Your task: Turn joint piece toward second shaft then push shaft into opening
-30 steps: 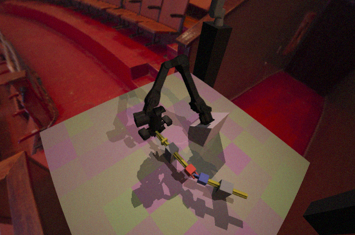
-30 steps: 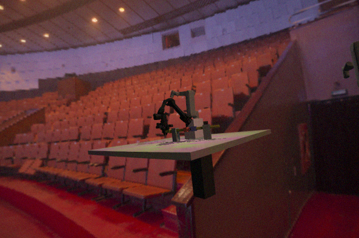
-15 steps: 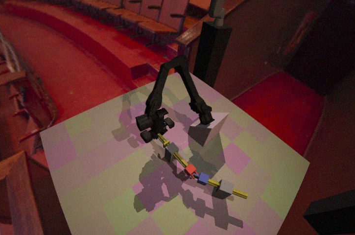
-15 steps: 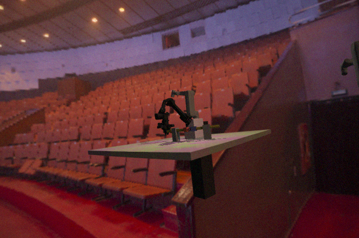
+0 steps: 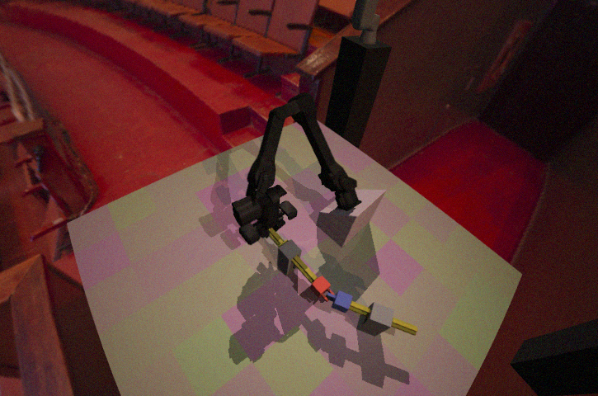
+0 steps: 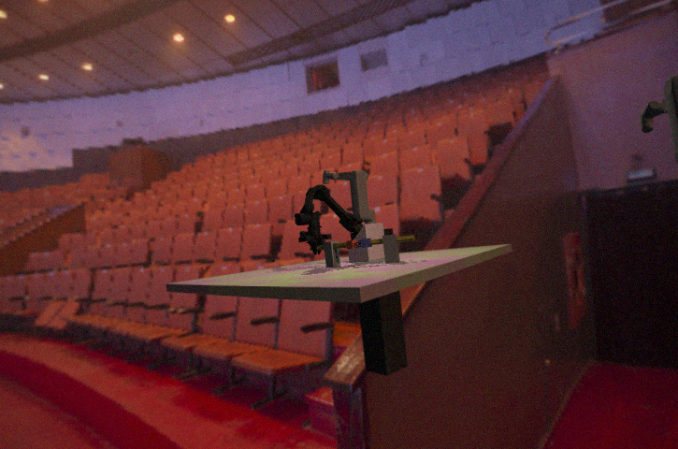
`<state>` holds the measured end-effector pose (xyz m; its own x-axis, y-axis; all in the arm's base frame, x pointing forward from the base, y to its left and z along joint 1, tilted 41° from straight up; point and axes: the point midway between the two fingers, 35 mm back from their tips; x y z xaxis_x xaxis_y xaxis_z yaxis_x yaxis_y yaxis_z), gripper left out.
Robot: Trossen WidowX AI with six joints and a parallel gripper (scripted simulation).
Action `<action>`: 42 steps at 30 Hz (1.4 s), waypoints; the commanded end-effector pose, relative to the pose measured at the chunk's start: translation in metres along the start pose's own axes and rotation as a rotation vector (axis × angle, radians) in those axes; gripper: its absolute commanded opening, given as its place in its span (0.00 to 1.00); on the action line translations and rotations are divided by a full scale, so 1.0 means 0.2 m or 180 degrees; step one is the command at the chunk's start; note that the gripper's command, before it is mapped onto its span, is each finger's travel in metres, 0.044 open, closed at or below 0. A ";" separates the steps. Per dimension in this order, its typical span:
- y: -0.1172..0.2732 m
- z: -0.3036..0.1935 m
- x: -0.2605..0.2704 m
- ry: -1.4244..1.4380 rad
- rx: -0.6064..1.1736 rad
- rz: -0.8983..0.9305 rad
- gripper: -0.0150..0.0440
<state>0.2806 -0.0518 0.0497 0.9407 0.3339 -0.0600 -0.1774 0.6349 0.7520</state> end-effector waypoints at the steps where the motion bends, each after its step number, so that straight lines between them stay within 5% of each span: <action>1: 0.00 0.00 0.00 0.0000 0.0000 0.0002 0.25; 9: 0.00 0.00 0.00 0.0000 0.0000 0.0002 0.25; 12: 0.00 0.00 0.00 0.0000 0.0000 0.0002 0.37; 17: 0.00 0.00 0.00 0.0000 0.0000 0.0002 0.37; 31: 0.00 0.00 0.00 0.0000 0.0000 0.0002 0.99; 42: 0.00 0.00 0.00 0.0000 0.0000 0.0002 1.00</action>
<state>0.2805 -0.0518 0.0496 0.9407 0.3337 -0.0608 -0.1766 0.6349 0.7521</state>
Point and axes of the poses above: the point midway between the two fingers, 35 mm back from their tips, its own y axis back along the fingers, its own x axis across the jaws, z = x × y, and after that the axes turned 10 degrees about y, right-handed
